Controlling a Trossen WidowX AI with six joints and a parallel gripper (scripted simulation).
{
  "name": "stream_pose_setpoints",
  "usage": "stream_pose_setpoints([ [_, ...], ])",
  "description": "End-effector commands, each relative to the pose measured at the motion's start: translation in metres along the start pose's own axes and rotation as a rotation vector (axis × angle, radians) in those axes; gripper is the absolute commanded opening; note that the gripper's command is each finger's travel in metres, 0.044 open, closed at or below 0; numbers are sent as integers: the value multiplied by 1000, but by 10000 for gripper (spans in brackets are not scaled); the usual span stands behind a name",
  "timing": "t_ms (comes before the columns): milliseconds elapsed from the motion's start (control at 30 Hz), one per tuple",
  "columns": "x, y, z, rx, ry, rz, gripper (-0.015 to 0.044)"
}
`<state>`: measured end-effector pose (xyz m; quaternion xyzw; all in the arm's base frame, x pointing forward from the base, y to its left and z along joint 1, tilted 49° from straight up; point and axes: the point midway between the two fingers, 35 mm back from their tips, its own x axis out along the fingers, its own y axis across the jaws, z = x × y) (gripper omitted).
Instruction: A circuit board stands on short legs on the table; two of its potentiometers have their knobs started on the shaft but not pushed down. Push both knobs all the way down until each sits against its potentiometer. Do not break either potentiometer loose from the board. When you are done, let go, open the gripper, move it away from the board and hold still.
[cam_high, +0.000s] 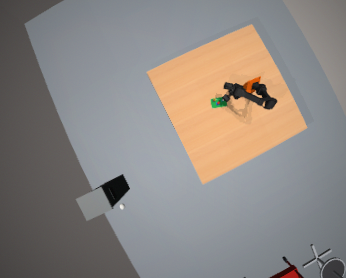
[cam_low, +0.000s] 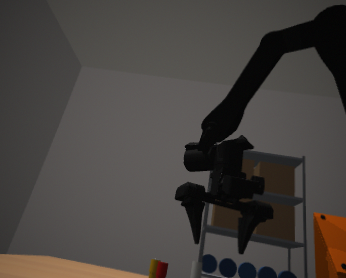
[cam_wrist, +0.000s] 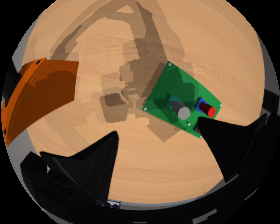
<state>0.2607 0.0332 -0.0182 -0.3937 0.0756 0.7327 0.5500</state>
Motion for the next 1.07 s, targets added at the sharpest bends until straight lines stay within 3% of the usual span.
stream_pose_setpoints([
  [0, 0, 40, 31, -6, 1, 2, 440],
  [1033, 2, 55, 42, -6, -1, 2, 440],
])
